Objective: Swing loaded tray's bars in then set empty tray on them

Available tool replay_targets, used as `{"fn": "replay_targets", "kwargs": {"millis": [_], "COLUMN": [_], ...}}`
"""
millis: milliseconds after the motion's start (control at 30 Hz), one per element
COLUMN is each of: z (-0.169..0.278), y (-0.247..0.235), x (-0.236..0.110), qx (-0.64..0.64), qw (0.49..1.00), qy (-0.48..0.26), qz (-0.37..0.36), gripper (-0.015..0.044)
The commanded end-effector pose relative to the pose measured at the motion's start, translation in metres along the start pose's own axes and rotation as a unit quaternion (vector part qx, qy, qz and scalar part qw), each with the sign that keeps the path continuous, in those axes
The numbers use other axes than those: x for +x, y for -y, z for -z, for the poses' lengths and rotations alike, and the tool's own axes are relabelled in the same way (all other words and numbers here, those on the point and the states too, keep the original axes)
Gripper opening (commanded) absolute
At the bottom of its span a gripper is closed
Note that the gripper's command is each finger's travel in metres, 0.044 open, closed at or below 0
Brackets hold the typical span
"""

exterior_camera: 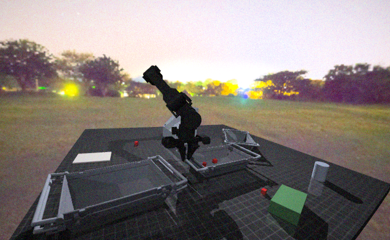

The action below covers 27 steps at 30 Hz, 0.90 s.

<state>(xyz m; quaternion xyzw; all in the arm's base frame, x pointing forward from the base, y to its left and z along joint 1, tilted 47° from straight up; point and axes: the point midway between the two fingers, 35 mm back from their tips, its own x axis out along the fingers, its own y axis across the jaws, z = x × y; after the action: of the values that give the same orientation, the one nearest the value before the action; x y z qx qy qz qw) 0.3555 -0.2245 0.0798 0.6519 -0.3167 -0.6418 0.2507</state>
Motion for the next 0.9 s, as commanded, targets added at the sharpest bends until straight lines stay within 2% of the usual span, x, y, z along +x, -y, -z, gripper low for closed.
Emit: {"fn": "replay_targets", "kwargs": {"millis": [0,200,500,867], "z": [-0.002,-0.002,-0.002,-0.002], "y": [0.001,0.003,0.022,0.045], "x": [0.018,0.016,-0.011,-0.017], "qx": [-0.003,-0.003,-0.003,-0.003], "qw": [1.0,1.0,1.0,1.0], "qy": [0.002,0.002,0.002,0.002], "qz": [0.001,0.001,0.002,0.002], "gripper": [0.0086,0.0086,0.0086,0.0086]}}
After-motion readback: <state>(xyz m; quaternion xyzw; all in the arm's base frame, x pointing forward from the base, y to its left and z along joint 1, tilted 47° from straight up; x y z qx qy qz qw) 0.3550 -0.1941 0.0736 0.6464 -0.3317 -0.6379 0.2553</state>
